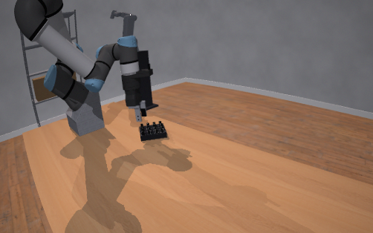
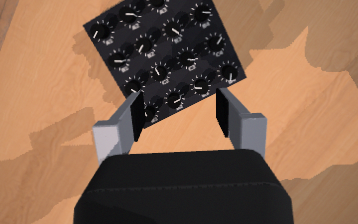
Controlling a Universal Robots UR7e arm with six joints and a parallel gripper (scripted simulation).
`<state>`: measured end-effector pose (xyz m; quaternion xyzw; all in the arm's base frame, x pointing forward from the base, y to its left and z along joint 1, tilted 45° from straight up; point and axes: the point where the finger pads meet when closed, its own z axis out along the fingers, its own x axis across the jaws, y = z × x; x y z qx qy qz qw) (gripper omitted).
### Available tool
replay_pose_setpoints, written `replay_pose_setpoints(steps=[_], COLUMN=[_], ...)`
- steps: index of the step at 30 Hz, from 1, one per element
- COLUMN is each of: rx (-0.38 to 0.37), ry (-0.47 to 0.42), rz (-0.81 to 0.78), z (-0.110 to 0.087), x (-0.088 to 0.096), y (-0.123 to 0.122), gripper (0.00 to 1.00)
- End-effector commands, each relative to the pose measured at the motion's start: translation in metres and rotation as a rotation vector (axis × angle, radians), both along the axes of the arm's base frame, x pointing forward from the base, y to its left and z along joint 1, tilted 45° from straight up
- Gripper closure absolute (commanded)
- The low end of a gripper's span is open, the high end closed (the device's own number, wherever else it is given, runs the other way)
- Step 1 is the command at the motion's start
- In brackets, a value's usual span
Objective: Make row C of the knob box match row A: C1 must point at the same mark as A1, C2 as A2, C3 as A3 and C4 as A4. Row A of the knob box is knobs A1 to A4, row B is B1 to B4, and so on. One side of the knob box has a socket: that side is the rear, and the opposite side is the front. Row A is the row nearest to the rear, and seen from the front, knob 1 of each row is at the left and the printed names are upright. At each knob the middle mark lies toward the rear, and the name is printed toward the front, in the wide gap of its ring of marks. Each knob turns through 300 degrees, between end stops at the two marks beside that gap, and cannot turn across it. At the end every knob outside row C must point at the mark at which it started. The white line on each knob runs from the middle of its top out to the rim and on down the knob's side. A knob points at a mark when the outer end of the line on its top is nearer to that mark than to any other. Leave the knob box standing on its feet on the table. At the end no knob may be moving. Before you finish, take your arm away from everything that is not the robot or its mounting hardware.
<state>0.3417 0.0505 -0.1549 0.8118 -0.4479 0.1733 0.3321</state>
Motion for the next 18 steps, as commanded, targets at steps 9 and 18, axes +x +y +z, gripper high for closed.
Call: replay_pose_setpoints(steps=[9,18], rx=[-0.015,-0.017], ry=[-0.207,-0.303], rz=[-0.223,-0.322], z=[-0.005,-0.007], x=[0.002,0.001], y=[0.011,0.015], gripper=[0.00,0.00])
